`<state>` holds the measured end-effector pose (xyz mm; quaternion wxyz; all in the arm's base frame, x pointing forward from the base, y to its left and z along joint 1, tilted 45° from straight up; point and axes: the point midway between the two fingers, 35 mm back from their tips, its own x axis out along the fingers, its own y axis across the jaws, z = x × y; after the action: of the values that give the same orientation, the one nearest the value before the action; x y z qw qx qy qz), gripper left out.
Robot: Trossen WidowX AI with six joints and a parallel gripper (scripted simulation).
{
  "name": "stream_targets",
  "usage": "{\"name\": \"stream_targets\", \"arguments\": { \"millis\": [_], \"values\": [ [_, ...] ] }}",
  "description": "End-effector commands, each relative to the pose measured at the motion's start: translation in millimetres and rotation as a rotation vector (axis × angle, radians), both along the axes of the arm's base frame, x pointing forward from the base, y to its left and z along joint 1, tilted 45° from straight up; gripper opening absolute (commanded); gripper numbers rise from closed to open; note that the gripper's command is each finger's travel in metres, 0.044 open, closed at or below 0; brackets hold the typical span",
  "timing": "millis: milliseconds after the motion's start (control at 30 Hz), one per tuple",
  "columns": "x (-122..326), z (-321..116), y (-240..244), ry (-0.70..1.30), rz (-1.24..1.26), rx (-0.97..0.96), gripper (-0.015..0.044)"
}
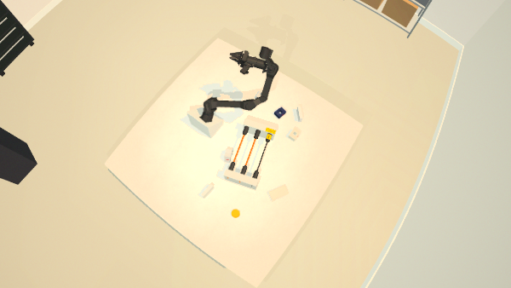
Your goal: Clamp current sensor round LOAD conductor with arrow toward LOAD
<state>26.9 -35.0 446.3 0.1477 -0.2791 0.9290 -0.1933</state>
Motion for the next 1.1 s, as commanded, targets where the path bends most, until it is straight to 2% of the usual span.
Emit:
{"name": "stream_targets", "arguments": {
  "millis": [0,33,300,533,800,1067],
  "values": [
    [-1.1,0.4,-0.1,-0.004,0.006,-0.006,0.0426],
    [-4.2,1.6,-0.7,-0.016,0.024,-0.025,0.0440],
    [-44.2,13.5,-30.4,-0.267,0.308,-0.284,0.0440],
    [-50.5,12.9,-79.8,-0.573,0.550,-0.444,0.0440],
    [-14.1,-3.3,-138.7,-0.990,0.782,-0.484,0.0440],
    [56.1,-20.6,-170.5,-1.425,0.941,-0.443,0.0440]
  ]
}}
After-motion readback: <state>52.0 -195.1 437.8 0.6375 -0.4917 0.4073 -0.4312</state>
